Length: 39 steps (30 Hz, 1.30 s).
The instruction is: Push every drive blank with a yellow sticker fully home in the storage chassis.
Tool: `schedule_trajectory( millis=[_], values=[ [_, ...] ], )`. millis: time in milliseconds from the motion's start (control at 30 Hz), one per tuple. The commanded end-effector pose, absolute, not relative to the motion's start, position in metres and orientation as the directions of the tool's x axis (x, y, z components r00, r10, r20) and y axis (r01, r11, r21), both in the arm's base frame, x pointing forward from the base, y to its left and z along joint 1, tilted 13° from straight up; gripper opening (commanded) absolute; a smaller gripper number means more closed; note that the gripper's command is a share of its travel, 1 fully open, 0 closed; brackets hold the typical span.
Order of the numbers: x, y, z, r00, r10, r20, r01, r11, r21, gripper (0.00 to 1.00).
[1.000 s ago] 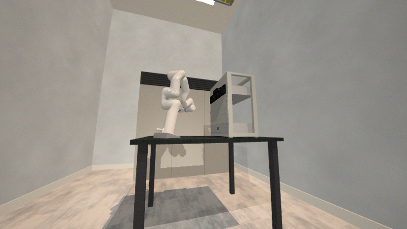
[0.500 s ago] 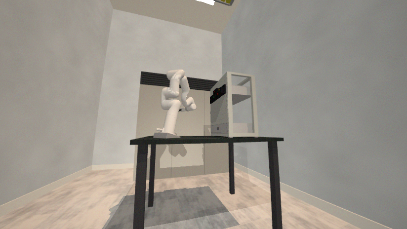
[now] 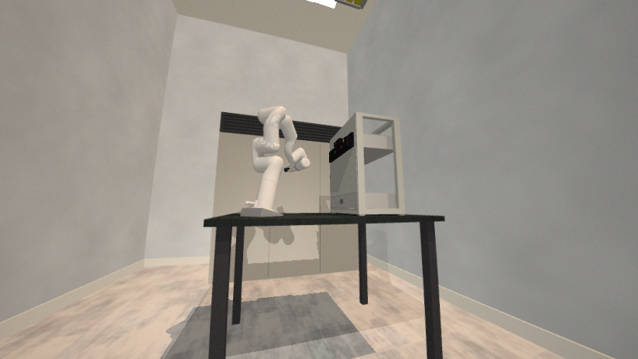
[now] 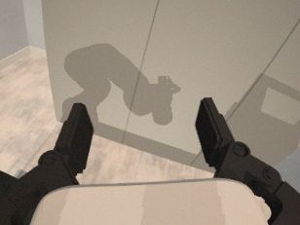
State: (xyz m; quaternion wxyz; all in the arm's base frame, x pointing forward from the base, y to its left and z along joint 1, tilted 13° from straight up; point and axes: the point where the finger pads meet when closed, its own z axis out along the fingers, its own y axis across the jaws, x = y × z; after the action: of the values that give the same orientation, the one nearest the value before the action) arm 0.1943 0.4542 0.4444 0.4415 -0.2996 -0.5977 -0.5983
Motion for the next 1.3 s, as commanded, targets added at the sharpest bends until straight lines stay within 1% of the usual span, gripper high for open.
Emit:
schedule_trajectory(
  millis=[0,200,267,600,767,833,1033,1067,1200,1267],
  values=[
    [0.214,0.439,0.46,-0.414,-0.148,0.898,0.906,0.028,0.422,1.0],
    [0.246,0.409,0.482,-0.367,-0.123,0.922,0.929,-0.108,0.355,1.0],
    [0.246,0.409,0.482,-0.367,-0.123,0.922,0.929,-0.108,0.355,1.0],
    [0.295,0.335,0.521,-0.25,-0.14,0.958,0.911,-0.369,0.184,1.0],
    [0.312,0.288,0.538,-0.182,-0.189,0.965,0.867,-0.494,0.067,1.0],
    [0.312,0.288,0.538,-0.182,-0.189,0.965,0.867,-0.494,0.067,1.0],
    [0.324,0.227,0.553,-0.106,-0.286,0.952,0.783,-0.615,-0.098,1.0],
    [0.324,0.227,0.553,-0.106,-0.286,0.952,0.783,-0.615,-0.098,1.0],
    [0.326,0.186,0.559,-0.065,-0.37,0.927,0.712,-0.668,-0.217,1.0],
    [0.325,0.175,0.56,-0.056,-0.393,0.918,0.693,-0.677,-0.247,1.0]
  ],
)
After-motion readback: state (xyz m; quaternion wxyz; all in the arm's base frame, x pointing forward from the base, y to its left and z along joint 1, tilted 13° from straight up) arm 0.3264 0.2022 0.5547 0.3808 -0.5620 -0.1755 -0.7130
